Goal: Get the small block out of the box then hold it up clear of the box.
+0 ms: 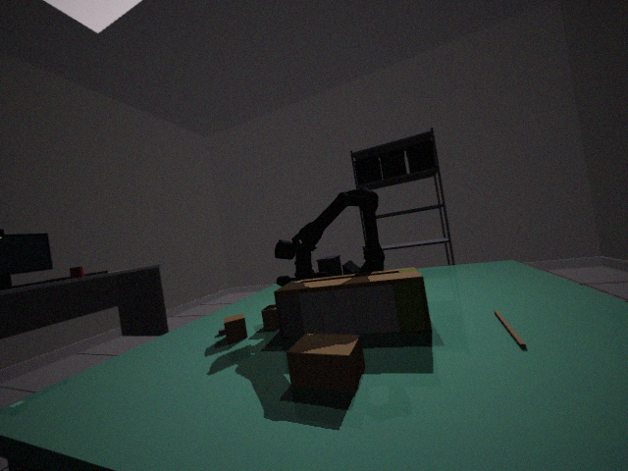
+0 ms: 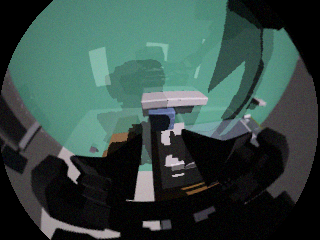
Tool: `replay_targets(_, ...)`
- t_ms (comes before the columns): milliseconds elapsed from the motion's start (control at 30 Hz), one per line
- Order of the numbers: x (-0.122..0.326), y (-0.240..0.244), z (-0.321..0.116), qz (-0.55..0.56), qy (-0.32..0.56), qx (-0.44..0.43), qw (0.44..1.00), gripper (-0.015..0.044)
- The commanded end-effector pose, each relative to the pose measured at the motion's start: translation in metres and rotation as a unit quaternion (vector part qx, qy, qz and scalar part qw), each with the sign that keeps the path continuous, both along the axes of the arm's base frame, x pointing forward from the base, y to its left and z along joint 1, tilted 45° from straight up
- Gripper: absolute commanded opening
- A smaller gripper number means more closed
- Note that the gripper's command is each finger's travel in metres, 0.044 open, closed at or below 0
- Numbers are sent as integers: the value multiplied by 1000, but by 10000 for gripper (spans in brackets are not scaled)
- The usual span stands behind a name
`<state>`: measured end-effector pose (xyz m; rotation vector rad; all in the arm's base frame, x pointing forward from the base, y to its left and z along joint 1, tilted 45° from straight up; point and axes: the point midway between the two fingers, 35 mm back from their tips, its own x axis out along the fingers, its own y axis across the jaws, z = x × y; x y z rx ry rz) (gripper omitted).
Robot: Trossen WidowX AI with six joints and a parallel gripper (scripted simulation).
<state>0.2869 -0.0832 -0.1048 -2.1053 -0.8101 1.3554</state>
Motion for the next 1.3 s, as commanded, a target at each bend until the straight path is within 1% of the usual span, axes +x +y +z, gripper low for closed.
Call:
replay_targets(0, -1, 6, -6, -2, 3, 4, 1000, 285)
replay_targets(533, -4, 23, -21, -2, 2, 5, 1000, 285)
replay_targets(800, -4, 23, -21, -2, 2, 5, 1000, 75)
replay_targets(900, -4, 23, -21, -2, 2, 5, 1000, 55)
replay_targets(967, -3, 21, -18, -2, 2, 5, 1000, 3)
replay_targets(1267, 1, -16, 17, 0, 2, 2, 1000, 0)
